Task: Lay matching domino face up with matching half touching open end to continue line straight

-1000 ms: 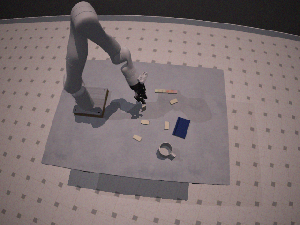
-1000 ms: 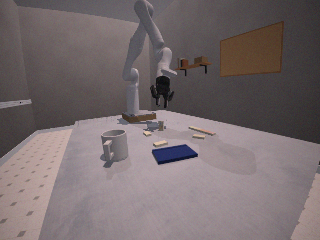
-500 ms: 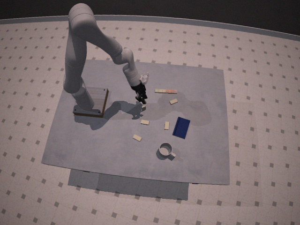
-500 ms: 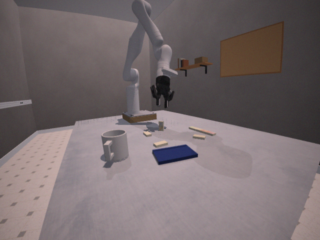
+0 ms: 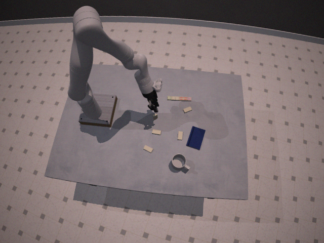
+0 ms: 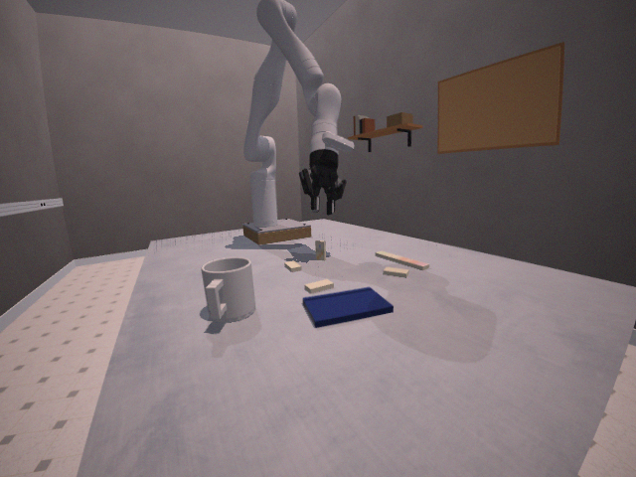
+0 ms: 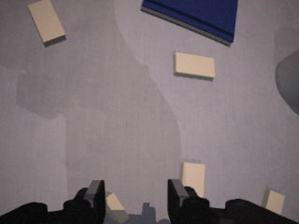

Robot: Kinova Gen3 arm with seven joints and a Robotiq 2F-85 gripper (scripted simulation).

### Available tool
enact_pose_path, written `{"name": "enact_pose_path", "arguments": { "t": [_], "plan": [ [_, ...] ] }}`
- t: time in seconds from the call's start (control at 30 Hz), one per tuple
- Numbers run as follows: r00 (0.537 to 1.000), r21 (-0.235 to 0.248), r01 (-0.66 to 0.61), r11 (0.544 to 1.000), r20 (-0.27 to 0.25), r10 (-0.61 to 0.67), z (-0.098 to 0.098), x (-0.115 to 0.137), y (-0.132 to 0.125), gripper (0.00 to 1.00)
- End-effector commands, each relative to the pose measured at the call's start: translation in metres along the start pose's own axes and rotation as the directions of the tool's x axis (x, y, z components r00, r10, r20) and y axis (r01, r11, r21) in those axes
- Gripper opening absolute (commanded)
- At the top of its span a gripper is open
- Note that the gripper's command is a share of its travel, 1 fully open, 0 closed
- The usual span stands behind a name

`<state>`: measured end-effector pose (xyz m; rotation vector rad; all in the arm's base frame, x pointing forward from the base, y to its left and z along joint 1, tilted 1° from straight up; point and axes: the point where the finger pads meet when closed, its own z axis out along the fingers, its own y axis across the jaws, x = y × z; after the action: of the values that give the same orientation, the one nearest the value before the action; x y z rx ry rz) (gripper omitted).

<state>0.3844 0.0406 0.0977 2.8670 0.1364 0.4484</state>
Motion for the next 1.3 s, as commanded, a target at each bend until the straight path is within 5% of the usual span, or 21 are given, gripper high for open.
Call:
{"name": "enact_pose_path", "arguments": {
  "t": [0.0,1.27],
  "plan": [
    [1.000,0.015,0.016,1.000,0.016,-0.016,-0.0006,0.0012,-0.0004,0.47],
    [0.978,0.117,0.139,0.983,0.138,-0.155,0.0007,0.0042,0.0014,0.47]
  ]
}}
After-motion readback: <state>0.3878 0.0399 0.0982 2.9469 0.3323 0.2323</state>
